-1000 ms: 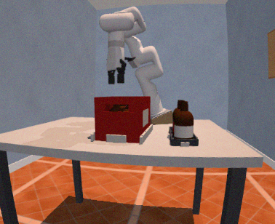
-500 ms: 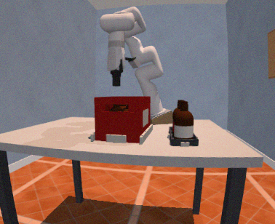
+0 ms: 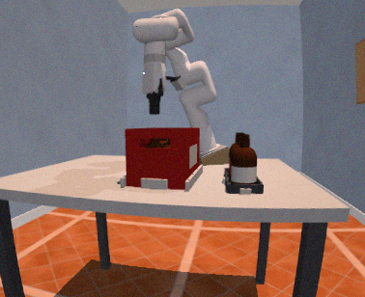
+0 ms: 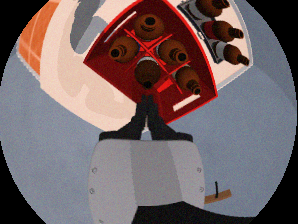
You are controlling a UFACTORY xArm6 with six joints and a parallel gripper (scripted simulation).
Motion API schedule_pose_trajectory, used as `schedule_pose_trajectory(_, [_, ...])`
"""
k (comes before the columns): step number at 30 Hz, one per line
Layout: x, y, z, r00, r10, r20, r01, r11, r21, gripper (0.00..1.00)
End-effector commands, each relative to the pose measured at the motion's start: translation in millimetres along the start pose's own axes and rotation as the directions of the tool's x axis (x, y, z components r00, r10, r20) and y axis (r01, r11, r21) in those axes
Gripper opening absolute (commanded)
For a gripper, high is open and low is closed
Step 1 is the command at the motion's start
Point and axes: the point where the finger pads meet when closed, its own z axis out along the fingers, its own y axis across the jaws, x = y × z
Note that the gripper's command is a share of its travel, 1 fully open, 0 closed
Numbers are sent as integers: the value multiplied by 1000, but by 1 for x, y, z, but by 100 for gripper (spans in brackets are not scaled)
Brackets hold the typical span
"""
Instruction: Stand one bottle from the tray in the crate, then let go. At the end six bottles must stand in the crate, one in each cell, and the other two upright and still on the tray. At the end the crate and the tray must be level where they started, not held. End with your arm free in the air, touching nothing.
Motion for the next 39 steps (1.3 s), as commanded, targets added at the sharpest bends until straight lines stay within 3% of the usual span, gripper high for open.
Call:
schedule_pose_trajectory(1, [-1,0,-1,1000,1,2,-1,1000,-2,0])
schedule_pose_trajectory(5, [0,1,-1,1000,0,2,0,1000,-2,0])
schedule_pose_trajectory(7, [5,15,-1,1000,-4,-2,4,1000,-4,0])
schedule_pose_trajectory(10, [34,69,0,1000,-23,-13,23,1000,-8,0])
schedule_pose_trajectory(17, [96,116,-1,997,-74,1,74,997,-2,0])
schedule_pose_trajectory(19, [96,116,-1,997,-74,1,74,997,-2,0])
schedule_pose_trajectory(20, [121,139,-1,997,-75,2,75,997,-2,0])
schedule_pose_trajectory(21, [128,145,-1,997,-76,2,76,997,-2,0])
schedule_pose_trajectory(22, [135,151,-1,997,-76,2,76,997,-2,65])
schedule_pose_trajectory(30, [198,215,-1,997,-76,2,76,997,-2,65])
schedule_pose_trajectory(39, [198,215,-1,997,-76,2,76,997,-2,65])
